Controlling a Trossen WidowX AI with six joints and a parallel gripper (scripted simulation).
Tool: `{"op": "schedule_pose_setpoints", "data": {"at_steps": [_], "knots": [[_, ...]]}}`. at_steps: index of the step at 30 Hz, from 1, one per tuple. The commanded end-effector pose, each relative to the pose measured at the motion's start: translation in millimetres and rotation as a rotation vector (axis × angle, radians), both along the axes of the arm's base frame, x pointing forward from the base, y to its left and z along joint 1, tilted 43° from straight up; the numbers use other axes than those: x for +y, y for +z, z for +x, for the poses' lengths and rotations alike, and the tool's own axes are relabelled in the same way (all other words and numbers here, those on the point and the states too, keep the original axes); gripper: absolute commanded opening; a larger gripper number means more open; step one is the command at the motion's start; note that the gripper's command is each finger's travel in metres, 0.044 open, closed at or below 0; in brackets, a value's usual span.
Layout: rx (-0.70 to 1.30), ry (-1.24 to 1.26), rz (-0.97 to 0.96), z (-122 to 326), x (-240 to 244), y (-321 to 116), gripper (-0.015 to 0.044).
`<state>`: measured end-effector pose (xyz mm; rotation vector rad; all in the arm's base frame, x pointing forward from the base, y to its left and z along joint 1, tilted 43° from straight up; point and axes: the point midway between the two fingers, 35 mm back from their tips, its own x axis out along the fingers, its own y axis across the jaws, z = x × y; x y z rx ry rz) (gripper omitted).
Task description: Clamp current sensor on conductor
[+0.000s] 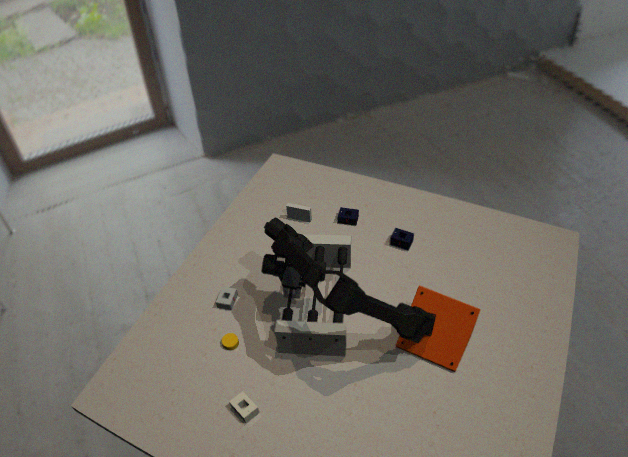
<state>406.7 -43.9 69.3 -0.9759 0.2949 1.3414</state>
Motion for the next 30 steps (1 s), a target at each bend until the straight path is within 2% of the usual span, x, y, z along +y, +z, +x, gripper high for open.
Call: {"op": "schedule_pose_setpoints", "data": {"at_steps": [1, 22, 30], "knots": [[0.002, 0.0, 0.001, -0.2, 0.3, 0.2, 0.0263], [0.002, 0.0, 0.001, -0.2, 0.3, 0.2, 0.0263], [0.001, 0.0, 0.0, -0.1, 0.0, 0.0, 0.0209]]}}
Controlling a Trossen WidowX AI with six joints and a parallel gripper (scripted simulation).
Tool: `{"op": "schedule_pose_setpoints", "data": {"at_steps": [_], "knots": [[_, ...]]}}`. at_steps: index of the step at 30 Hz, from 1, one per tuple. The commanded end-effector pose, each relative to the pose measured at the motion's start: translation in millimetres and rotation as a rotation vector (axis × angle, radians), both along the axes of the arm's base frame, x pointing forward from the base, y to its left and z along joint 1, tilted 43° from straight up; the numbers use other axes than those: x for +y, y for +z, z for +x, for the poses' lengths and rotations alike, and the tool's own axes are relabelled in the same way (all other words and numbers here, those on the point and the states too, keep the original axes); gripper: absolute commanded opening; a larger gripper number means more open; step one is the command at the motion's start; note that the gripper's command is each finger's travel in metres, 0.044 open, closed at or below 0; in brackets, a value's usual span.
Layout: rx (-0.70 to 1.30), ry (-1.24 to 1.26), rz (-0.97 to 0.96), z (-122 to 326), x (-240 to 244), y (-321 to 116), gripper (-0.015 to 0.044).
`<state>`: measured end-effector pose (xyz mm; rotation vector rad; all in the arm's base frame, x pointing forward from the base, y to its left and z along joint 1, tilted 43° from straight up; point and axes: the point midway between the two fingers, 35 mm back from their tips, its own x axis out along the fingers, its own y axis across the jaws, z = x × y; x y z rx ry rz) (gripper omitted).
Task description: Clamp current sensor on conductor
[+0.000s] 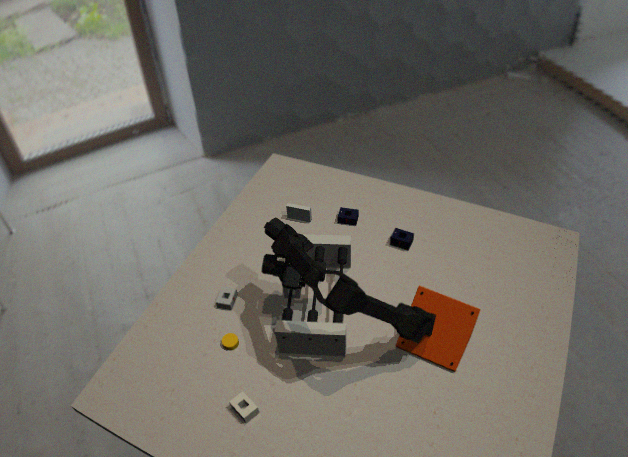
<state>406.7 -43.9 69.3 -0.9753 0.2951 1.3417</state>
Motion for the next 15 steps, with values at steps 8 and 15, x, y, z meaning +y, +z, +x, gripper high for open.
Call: {"op": "schedule_pose_setpoints", "data": {"at_steps": [8, 15], "knots": [[0.0, 0.0, 0.0, 0.0, 0.0, 0.0, 0.0156], [0.0, 0.0, 0.0, 0.0, 0.0, 0.0, 0.0109]]}}
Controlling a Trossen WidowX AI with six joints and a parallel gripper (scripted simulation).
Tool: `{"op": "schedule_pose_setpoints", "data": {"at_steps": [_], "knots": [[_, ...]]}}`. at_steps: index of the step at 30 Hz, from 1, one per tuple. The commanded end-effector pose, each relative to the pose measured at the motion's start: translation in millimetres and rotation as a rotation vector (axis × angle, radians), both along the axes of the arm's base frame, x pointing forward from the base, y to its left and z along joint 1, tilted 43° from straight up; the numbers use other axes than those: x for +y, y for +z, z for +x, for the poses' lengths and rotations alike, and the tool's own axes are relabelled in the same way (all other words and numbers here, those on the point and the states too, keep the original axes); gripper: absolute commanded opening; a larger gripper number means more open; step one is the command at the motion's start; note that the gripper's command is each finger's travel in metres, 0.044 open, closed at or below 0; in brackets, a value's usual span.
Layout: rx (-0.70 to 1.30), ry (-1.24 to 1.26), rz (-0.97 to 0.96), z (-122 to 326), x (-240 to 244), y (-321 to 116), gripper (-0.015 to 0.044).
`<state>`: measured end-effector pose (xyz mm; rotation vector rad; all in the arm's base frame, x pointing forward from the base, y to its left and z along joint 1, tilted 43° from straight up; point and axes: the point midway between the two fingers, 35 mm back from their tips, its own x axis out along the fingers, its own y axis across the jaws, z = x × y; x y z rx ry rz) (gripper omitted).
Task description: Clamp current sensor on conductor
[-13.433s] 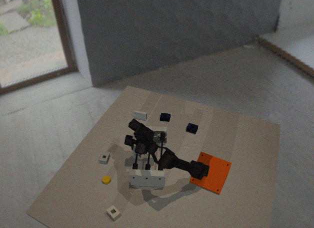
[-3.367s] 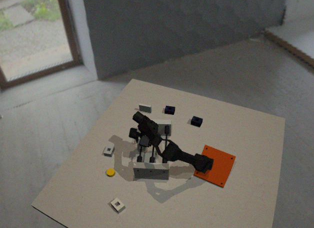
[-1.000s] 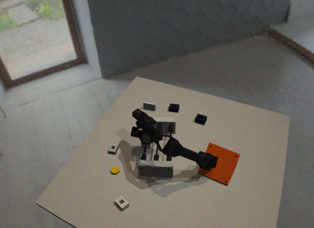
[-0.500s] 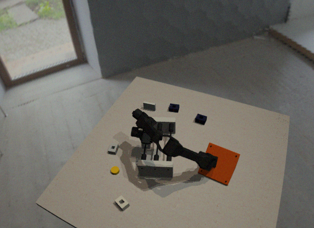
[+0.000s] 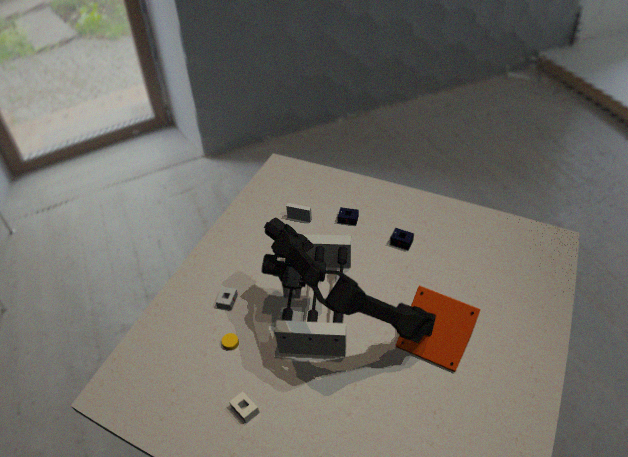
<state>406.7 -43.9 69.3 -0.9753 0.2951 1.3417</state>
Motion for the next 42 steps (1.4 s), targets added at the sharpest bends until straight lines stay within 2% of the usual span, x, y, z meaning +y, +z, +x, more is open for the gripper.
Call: {"op": "schedule_pose_setpoints", "data": {"at_steps": [1, 4, 5, 34, 42], "knots": [[-0.002, -0.002, 0.001, 0.0, -0.1, 0.1, 0.0083], [-0.019, -0.016, 0.011, 0.0, -1.2, 1.1, 0.0004], [-0.029, -0.024, 0.017, 0.0, -1.8, 1.7, 0.0], [-0.017, -0.011, 0.008, 0.1, 3.2, -5.2, 0.0], [-0.022, -0.011, 0.006, 0.3, -0.9, -1.4, 0.021]]}}
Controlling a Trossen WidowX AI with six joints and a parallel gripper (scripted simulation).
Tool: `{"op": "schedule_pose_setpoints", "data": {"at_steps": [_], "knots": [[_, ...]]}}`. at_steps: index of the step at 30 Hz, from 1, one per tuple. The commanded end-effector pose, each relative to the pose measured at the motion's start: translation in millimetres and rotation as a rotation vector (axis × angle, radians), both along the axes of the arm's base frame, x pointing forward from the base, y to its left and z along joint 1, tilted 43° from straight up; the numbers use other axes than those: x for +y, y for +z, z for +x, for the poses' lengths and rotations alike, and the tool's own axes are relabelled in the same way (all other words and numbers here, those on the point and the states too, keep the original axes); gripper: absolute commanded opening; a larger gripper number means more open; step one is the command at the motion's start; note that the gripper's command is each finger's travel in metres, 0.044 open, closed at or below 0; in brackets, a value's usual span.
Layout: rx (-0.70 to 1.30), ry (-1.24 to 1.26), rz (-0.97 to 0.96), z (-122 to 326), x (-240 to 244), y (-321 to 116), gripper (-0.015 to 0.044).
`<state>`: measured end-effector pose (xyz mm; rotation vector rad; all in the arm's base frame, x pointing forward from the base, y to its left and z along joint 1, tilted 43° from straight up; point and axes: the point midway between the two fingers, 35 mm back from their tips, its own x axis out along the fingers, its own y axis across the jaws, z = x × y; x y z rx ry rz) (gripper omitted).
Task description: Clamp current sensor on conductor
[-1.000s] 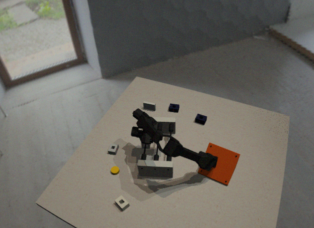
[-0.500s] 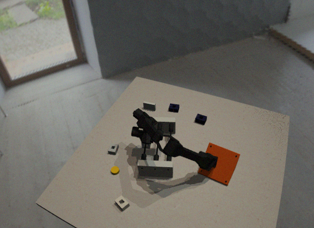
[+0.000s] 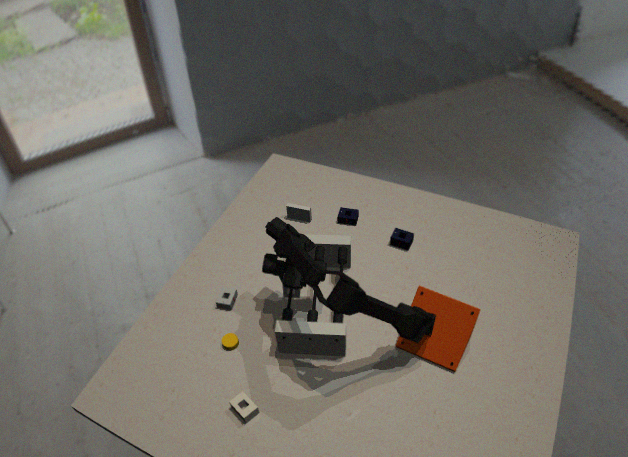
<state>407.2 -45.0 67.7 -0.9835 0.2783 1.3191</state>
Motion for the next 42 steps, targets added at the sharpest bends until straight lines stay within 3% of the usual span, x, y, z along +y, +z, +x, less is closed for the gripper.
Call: {"op": "schedule_pose_setpoints", "data": {"at_steps": [1, 2, 35, 42], "knots": [[0.002, 0.0, 0.001, -0.2, 0.1, 0.2, 0.0236], [0.002, 0.0, 0.001, -0.2, 0.1, 0.2, 0.0263], [0.002, 0.0, 0.001, -0.2, 0.1, 0.2, 0.0263], [0.001, 0.0, 0.0, -0.1, -0.1, 0.1, 0.0216]]}}
